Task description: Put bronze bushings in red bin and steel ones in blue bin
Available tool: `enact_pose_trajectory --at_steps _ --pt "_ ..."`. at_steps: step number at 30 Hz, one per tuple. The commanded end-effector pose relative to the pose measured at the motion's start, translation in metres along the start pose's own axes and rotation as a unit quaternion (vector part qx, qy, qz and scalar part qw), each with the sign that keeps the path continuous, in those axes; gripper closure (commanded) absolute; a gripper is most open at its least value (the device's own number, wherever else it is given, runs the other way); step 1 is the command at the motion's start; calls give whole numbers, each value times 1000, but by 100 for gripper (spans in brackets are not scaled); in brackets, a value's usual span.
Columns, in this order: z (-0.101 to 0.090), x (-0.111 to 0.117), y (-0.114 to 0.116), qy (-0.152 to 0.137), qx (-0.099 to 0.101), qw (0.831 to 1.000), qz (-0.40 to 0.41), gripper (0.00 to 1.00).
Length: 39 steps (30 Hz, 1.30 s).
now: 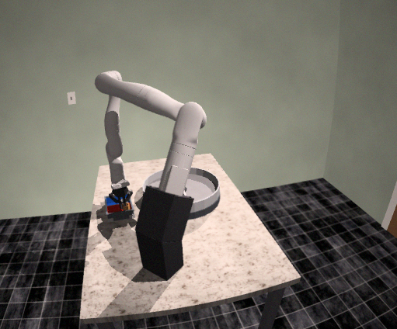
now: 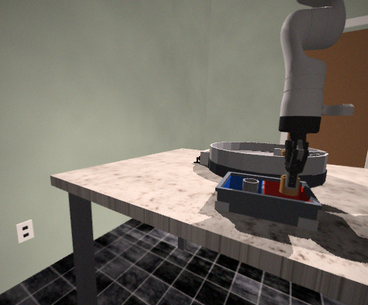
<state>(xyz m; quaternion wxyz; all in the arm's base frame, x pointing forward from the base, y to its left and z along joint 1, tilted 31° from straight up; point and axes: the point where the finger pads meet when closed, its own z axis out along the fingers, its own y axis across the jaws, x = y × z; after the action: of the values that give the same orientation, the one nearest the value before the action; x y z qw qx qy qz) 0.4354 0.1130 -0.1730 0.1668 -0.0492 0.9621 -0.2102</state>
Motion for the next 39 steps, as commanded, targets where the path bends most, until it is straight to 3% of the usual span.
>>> enact_pose_trajectory --at_steps 1,39 --pt "2 1 0 0 1 1000 -1 100" --pt "20 1 -1 0 1 1000 -1 100"
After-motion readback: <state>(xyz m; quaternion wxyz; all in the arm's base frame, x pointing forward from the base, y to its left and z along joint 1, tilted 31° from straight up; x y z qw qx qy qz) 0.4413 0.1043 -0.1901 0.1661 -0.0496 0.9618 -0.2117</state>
